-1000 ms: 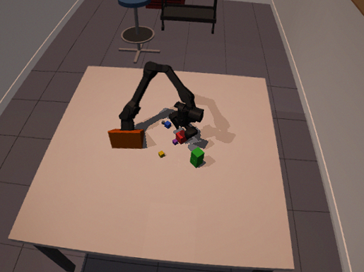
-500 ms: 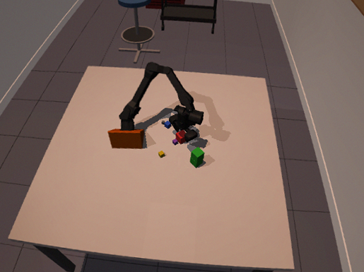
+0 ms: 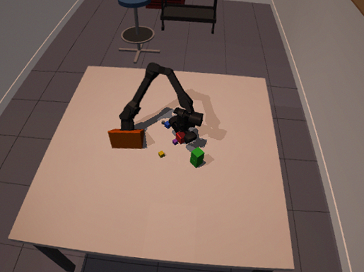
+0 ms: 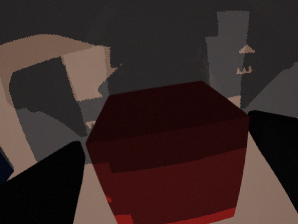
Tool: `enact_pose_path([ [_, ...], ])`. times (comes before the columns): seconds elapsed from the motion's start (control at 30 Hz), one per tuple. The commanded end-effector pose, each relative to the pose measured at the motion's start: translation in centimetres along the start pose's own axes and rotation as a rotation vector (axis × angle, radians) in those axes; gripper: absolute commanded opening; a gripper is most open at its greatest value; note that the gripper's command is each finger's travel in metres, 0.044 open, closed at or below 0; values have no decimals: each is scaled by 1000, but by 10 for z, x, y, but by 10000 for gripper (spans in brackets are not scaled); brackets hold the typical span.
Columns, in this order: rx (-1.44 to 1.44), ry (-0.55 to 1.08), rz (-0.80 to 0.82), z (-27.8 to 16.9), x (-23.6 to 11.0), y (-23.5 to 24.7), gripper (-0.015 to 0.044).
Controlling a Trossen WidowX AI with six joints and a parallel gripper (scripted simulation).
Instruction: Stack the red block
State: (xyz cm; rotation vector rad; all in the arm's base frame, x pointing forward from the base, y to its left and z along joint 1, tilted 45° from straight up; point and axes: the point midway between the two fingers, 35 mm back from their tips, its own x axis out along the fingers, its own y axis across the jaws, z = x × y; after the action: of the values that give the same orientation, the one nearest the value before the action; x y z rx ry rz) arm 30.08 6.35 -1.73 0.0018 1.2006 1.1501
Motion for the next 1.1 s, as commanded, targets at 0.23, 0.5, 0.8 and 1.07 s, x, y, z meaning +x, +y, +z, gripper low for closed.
enact_pose_path([
  [0.23,10,-1,8,-2,2,2,440],
  [0.5,10,-1,8,-2,1,1,256],
  [0.8,10,-1,8,-2,1,1,157],
  [1.07,11,0,7,-1,-21,0,0],
])
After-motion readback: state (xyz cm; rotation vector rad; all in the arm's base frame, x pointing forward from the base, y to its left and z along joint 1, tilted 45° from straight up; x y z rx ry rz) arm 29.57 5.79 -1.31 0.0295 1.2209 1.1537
